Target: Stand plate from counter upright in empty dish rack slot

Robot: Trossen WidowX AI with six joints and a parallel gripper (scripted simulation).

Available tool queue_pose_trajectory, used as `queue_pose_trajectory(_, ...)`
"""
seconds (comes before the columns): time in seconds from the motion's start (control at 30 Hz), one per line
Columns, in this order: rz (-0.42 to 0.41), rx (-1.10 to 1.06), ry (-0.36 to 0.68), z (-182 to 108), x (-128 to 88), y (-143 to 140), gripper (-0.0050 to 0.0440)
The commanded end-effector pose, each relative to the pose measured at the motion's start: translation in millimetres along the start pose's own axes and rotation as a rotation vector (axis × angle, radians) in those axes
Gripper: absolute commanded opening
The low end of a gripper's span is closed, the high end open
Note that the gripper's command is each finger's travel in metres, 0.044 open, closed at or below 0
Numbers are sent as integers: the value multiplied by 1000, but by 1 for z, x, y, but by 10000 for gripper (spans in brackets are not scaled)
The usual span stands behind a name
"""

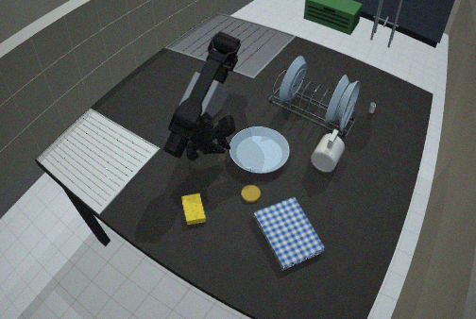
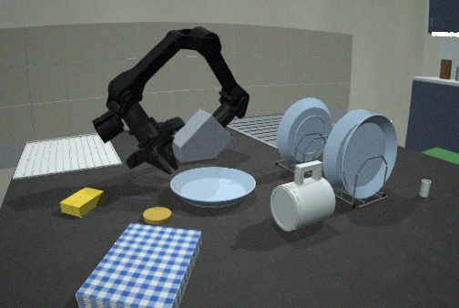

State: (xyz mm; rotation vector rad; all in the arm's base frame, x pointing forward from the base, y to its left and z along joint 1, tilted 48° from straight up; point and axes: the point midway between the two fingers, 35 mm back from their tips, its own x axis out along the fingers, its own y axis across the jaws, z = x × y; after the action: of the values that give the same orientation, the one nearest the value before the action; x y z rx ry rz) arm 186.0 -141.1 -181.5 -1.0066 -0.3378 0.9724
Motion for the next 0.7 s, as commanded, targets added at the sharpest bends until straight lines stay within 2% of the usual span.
queue_pose_trajectory(0.0,-1,3,0,0,2,1,94)
queue_pose_trajectory(0.67,-1,3,0,0,5,1,94)
